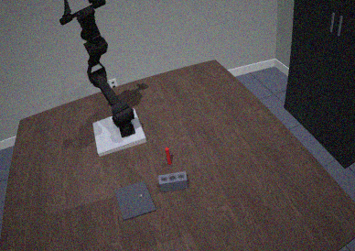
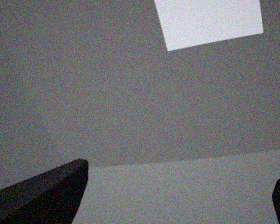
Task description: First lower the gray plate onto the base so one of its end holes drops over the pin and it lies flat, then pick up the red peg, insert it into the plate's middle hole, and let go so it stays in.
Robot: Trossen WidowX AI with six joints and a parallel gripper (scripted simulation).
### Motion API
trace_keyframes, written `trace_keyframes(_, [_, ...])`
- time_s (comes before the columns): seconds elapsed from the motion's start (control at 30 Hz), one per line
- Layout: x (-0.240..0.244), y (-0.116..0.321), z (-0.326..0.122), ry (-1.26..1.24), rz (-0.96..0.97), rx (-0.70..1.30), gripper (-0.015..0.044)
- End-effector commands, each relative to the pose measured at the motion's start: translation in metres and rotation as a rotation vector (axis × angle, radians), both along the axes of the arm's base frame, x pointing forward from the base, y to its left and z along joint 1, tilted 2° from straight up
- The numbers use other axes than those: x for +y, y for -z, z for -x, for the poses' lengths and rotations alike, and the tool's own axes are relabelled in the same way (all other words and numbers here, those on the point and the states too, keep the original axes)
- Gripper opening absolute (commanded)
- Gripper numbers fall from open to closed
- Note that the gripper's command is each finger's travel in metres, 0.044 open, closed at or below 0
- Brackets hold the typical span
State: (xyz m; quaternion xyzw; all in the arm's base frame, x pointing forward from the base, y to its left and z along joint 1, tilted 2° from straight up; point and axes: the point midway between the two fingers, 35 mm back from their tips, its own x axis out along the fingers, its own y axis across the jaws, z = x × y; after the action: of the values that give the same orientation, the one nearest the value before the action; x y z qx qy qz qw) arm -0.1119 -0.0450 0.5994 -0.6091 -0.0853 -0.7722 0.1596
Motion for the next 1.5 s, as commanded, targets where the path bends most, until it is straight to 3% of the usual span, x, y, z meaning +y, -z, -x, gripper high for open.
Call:
trace_keyframes(0.0, [0.0, 0.0, 0.0, 0.0, 0.0, 0.0, 0.0426])
trace_keyframes(0.1, [0.007, -0.01, -0.023, -0.047, 0.032, 0.07, 0.044])
trace_keyframes(0.33, [0.041, -0.033, -0.135, -0.28, 0.133, 0.41, 0.044])
trace_keyframes(0.5, [0.065, -0.025, -0.211, -0.444, 0.166, 0.643, 0.044])
trace_keyframes(0.73, [0.084, -0.007, -0.278, -0.594, 0.145, 0.865, 0.044])
trace_keyframes(1.13, [0.132, 0.104, -0.434, -0.965, -0.159, 1.53, 0.044])
trace_keyframes(1.47, [0.157, 0.249, -0.498, -1.081, -0.739, 2.059, 0.044])
